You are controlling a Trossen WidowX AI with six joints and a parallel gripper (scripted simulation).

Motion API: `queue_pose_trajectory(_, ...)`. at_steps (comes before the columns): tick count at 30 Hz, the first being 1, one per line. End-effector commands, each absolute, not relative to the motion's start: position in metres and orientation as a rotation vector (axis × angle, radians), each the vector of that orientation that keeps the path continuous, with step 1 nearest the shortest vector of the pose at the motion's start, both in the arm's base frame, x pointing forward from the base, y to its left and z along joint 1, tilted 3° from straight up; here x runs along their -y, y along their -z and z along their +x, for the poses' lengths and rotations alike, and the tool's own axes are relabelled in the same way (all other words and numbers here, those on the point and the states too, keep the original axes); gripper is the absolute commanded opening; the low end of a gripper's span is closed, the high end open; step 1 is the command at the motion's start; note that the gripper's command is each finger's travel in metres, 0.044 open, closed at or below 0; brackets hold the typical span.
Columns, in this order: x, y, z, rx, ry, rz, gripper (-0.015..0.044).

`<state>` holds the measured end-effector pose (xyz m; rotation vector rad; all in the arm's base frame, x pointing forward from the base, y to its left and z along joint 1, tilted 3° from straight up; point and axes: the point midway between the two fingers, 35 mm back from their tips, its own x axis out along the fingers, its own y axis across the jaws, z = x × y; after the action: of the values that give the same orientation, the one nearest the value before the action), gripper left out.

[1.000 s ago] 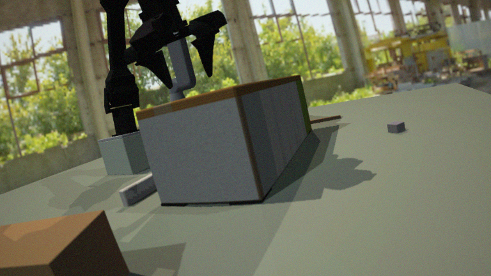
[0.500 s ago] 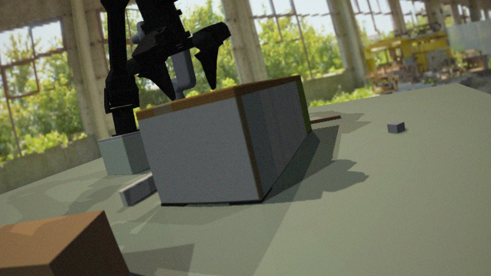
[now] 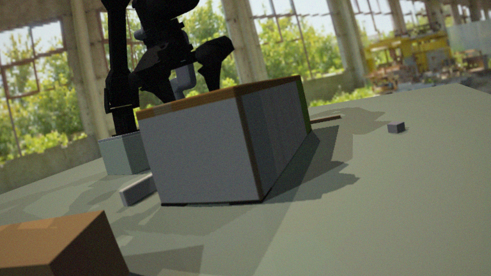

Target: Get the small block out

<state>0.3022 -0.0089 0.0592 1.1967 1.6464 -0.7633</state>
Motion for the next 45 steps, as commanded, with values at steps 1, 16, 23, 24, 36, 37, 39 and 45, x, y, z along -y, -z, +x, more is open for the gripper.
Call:
queue_pose_trajectory(1,0.009,-0.052,0.302,-1.65,0.768,1.202,0.04)
queue_pose_trajectory(16,0.009,-0.035,0.302,-1.646,0.764,1.198,0.04)
queue_pose_trajectory(23,-0.001,-0.035,0.299,-1.648,0.764,1.198,0.04)
queue_pose_trajectory(24,-0.004,-0.035,0.298,-1.648,0.764,1.198,0.04)
queue_pose_trajectory(36,-0.037,-0.036,0.286,-1.651,0.763,1.2,0.04)
queue_pose_trajectory(37,-0.04,-0.037,0.285,-1.651,0.763,1.201,0.04)
queue_pose_trajectory(39,-0.045,-0.037,0.283,-1.652,0.762,1.201,0.04)
queue_pose_trajectory(45,-0.044,-0.037,0.284,-1.652,0.763,1.201,0.04)
